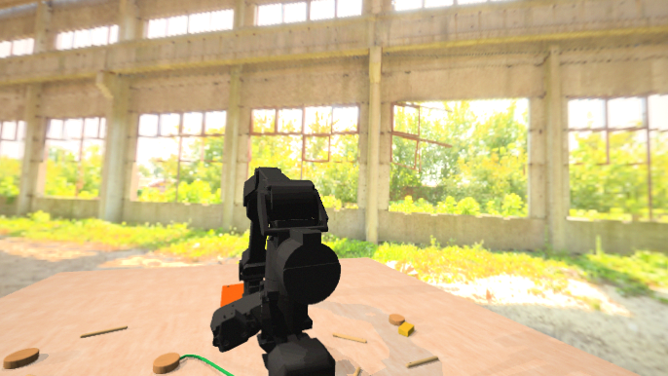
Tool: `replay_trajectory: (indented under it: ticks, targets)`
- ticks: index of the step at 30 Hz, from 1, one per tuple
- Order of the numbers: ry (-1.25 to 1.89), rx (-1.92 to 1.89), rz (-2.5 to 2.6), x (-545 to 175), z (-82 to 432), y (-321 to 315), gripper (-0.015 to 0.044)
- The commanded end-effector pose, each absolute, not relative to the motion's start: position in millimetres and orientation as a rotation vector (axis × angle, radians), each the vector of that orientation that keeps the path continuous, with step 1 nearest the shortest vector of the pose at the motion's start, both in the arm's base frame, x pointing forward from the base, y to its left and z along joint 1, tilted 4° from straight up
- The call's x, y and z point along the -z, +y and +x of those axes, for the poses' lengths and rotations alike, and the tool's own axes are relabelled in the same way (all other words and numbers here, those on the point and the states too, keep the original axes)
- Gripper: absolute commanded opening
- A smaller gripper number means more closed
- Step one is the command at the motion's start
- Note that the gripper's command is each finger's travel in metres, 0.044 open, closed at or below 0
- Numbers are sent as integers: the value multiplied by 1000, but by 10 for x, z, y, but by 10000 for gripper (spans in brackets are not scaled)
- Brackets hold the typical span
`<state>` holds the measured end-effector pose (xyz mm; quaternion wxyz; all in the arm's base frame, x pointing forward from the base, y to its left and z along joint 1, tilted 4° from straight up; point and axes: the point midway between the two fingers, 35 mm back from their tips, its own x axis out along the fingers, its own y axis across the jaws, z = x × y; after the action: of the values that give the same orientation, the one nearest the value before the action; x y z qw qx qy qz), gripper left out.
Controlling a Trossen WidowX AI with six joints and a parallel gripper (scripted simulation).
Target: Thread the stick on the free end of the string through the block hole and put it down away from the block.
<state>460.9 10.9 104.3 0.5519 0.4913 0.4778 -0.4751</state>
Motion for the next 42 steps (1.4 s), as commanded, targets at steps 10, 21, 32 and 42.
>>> replay_trajectory:
  ticks: [10, 21, 32, 42]
  targets:
    - [1279, 855, 868, -1012, 4602, 145, 0]
    - [1374, 617, 601, -986, 4591, 167, 0]
    - [1438, 374, 332, -960, 4579, 189, 0]
    - [1471, 151, 86, -936, 4568, 209, 0]
